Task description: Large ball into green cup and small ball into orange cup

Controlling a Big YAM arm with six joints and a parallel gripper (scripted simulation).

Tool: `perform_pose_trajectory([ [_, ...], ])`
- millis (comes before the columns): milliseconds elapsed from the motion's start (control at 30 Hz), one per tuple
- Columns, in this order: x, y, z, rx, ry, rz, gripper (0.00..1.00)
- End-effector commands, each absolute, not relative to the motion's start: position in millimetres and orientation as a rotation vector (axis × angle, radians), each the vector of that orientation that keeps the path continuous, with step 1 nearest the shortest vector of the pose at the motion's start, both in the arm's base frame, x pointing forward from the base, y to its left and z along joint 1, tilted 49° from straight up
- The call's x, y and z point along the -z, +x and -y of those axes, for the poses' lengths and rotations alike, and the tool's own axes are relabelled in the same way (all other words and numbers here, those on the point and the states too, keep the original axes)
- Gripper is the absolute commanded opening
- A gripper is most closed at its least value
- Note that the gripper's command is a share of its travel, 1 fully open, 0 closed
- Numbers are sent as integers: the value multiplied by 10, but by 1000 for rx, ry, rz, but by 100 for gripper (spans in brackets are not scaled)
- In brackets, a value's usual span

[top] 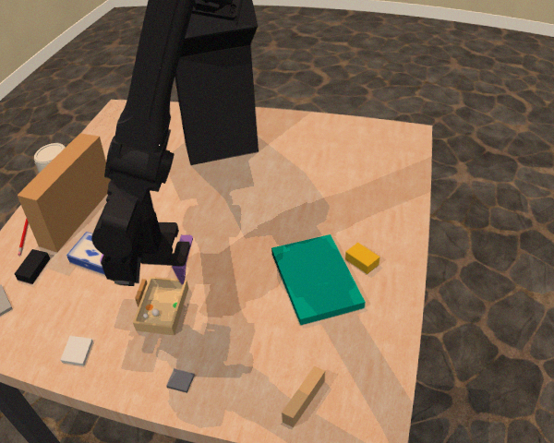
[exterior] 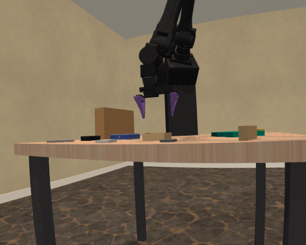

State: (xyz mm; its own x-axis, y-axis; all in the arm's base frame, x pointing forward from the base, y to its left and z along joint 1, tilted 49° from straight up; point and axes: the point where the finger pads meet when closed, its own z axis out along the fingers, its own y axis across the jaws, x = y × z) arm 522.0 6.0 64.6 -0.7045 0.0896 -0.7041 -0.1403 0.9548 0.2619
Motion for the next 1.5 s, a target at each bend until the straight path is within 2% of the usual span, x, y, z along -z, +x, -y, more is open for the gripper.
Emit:
perform_pose_trajectory([
  [0,-734,5272,49,-390,43,-2292,100],
  [433,-758,5268,42,-390,41,-2291,100],
  [467,-758,5268,42,-390,41,-2291,0],
  [1467,-758,5268,42,-389,40,-2291,0],
])
